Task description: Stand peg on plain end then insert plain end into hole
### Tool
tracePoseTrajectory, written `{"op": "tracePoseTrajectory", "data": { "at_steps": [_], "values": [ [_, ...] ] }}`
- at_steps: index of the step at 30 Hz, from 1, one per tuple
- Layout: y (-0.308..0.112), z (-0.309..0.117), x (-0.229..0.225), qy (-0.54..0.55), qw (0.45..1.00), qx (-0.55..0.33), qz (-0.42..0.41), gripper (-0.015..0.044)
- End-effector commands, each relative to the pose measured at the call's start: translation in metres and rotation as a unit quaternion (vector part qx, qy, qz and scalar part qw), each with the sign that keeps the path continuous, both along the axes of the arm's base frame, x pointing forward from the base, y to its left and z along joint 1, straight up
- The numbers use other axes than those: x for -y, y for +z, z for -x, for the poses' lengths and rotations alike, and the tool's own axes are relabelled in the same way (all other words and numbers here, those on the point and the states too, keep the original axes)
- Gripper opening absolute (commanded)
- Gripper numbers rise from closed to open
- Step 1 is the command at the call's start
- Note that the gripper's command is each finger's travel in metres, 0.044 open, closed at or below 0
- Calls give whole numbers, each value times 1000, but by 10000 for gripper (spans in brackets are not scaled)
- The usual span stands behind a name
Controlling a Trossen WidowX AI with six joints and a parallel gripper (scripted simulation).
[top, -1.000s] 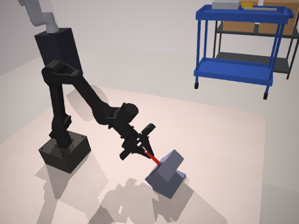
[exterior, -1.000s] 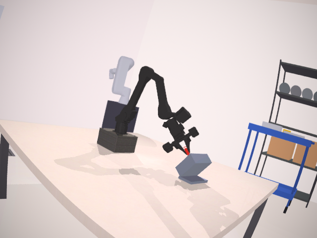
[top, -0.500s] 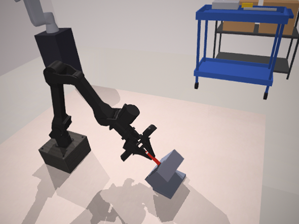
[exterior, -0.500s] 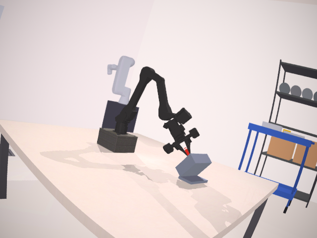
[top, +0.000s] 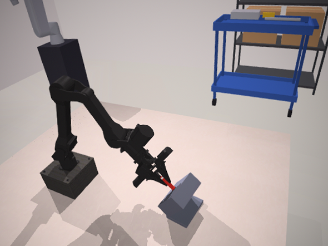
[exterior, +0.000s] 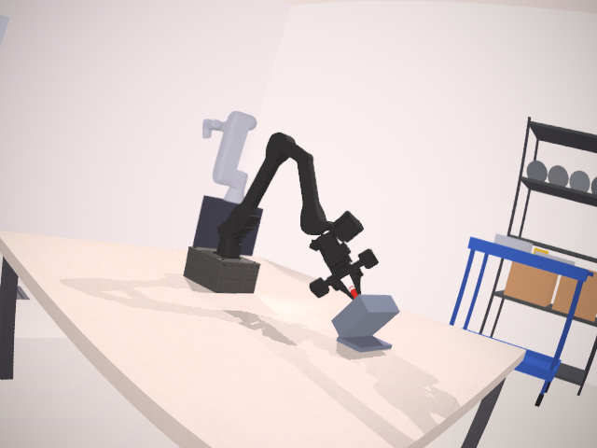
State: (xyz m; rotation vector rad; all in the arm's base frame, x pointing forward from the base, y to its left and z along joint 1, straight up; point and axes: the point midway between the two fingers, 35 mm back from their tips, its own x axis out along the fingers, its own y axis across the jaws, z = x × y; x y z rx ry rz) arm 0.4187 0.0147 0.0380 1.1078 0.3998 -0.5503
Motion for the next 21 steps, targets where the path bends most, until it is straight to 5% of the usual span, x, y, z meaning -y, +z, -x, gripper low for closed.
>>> {"op": "tracePoseTrajectory", "data": {
  "at_steps": [1, 21],
  "values": [
    [-1, -3, 0, 3, 1000, 0, 1, 0],
    [-5, -7, 1, 0, 1000, 1, 0, 0]
  ]
}}
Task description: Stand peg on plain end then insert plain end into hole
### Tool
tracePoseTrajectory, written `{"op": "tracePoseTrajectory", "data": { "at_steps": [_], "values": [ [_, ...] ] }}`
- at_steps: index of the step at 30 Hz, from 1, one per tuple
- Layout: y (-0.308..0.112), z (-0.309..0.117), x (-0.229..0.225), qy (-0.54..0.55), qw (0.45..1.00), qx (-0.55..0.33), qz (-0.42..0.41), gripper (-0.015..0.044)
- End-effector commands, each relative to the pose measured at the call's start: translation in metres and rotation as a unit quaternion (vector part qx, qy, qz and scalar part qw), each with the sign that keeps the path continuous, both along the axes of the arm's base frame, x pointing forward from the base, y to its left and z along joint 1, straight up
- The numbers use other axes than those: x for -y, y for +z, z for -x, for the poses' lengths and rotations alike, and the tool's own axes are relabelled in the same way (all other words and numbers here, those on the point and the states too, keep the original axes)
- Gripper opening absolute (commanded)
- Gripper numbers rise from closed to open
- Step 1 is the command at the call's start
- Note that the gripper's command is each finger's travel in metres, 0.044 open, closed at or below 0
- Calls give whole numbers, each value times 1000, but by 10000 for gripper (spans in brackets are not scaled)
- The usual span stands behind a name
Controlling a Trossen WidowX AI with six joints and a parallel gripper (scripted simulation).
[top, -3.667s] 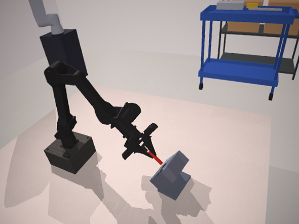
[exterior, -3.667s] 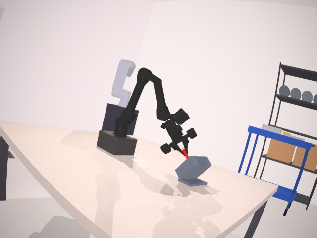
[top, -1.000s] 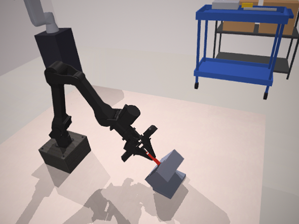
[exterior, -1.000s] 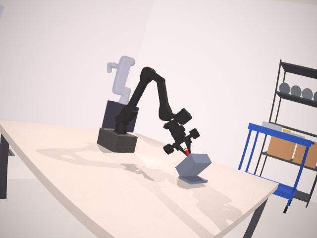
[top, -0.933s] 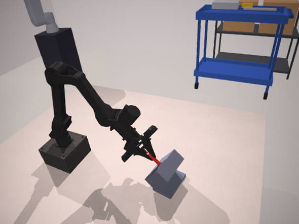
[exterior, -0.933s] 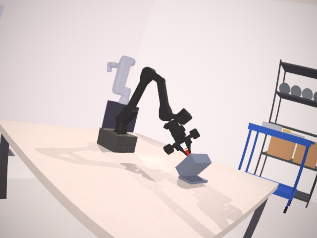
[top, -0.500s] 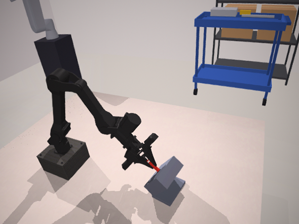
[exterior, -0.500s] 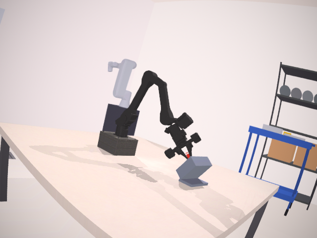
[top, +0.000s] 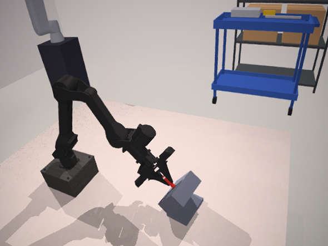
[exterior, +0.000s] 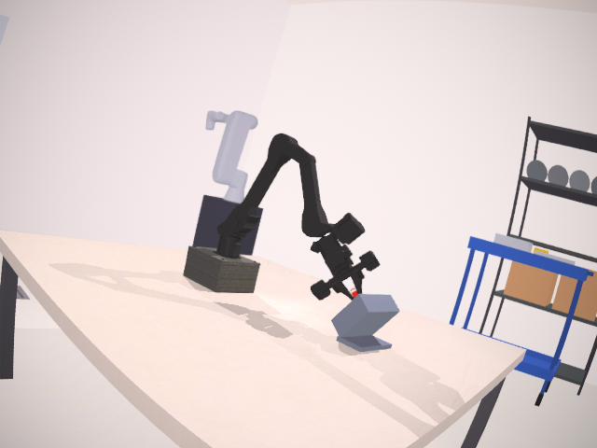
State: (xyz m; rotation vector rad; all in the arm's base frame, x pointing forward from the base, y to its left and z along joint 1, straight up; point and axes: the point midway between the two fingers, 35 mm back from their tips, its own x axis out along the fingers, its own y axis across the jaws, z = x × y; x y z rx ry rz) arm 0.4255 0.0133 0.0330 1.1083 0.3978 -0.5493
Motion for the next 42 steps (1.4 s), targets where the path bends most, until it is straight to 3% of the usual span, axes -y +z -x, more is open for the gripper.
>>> {"op": "tracePoseTrajectory", "data": {
  "at_steps": [1, 5, 22, 42],
  "values": [
    [0, 0, 0, 0, 1000, 0, 0, 0],
    [0, 0, 0, 0, 1000, 0, 0, 0],
    [2, 2, -1, 0, 1000, 0, 0, 440],
    [16, 18, -7, 1, 1000, -1, 0, 440]
  ]
}}
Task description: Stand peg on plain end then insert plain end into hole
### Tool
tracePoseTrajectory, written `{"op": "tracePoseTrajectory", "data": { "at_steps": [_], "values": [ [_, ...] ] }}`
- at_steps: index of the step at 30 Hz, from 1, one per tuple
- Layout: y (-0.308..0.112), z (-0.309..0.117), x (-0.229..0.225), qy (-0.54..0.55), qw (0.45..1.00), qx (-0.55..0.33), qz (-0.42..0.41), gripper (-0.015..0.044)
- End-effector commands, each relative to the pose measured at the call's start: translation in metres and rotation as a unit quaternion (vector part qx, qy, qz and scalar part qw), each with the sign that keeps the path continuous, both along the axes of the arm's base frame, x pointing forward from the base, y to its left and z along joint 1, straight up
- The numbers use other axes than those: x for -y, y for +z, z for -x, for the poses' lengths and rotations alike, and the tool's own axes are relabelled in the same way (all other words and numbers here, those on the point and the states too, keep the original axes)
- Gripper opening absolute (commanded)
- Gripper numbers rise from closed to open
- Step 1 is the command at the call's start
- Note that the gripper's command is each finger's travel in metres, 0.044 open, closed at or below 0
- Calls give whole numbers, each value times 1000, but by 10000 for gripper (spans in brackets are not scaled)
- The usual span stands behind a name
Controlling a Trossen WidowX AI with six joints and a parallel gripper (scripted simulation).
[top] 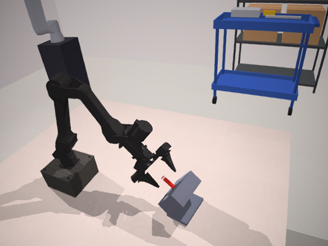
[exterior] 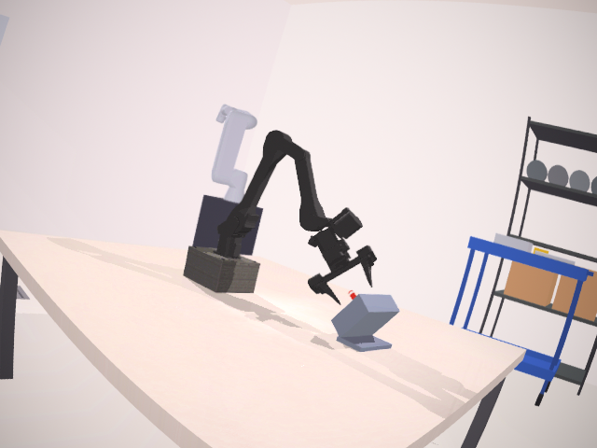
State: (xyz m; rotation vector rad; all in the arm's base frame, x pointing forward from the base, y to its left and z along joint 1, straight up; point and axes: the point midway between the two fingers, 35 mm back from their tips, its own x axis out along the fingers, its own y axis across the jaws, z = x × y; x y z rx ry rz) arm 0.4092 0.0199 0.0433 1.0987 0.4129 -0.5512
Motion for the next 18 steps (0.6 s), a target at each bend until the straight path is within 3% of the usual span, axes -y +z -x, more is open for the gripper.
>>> {"op": "tracePoseTrajectory", "data": {
  "at_steps": [1, 18],
  "values": [
    [7, 3, -1, -2, 1000, 6, -2, 440],
    [18, 17, -6, -1, 1000, 5, -2, 440]
  ]
}}
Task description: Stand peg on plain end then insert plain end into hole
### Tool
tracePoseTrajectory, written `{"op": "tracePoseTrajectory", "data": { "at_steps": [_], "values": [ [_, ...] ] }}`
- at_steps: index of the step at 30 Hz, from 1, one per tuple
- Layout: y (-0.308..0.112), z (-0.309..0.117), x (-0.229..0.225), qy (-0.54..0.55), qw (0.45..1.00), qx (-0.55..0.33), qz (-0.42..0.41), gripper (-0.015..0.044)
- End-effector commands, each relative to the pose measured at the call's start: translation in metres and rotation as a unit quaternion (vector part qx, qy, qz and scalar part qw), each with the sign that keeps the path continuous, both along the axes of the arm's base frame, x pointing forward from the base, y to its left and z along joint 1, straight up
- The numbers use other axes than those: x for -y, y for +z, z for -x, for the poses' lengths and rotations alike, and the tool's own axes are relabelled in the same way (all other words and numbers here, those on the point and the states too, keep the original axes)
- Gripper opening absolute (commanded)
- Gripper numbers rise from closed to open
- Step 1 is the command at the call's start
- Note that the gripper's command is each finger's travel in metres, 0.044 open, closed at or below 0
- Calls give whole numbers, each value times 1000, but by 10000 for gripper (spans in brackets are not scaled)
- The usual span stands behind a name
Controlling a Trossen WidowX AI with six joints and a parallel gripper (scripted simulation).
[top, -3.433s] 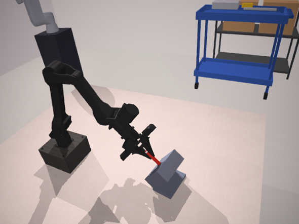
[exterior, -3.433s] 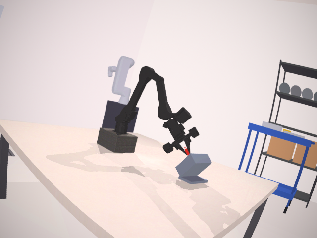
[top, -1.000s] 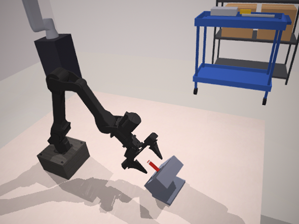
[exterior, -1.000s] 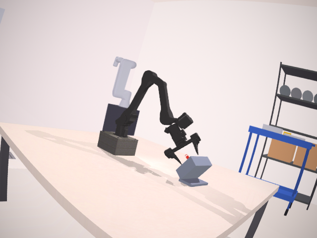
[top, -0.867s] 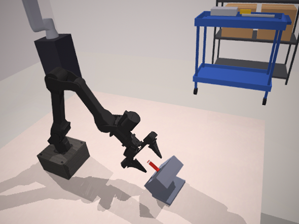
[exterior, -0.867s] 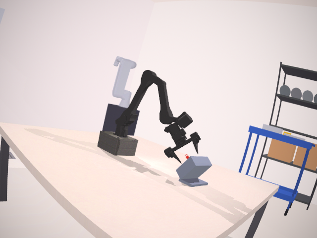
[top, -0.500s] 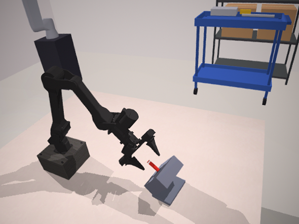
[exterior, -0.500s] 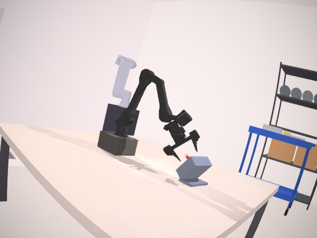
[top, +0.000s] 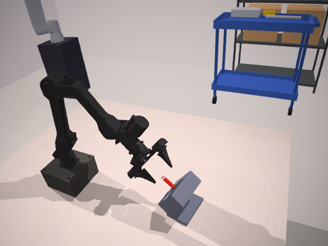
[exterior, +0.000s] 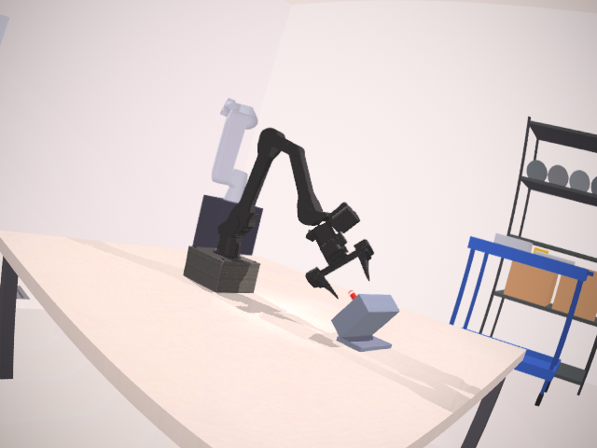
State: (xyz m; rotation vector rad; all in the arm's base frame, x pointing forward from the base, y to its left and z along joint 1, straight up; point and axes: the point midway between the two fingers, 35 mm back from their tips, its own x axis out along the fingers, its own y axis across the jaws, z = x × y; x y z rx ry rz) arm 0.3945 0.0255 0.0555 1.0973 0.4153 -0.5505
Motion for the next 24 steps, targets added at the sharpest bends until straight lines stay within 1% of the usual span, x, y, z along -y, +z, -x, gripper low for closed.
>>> {"op": "tracePoseTrajectory", "data": {
  "at_steps": [1, 24],
  "values": [
    [6, 3, -1, -2, 1000, 6, -2, 440],
    [19, 23, -8, -1, 1000, 5, -2, 440]
  ]
}}
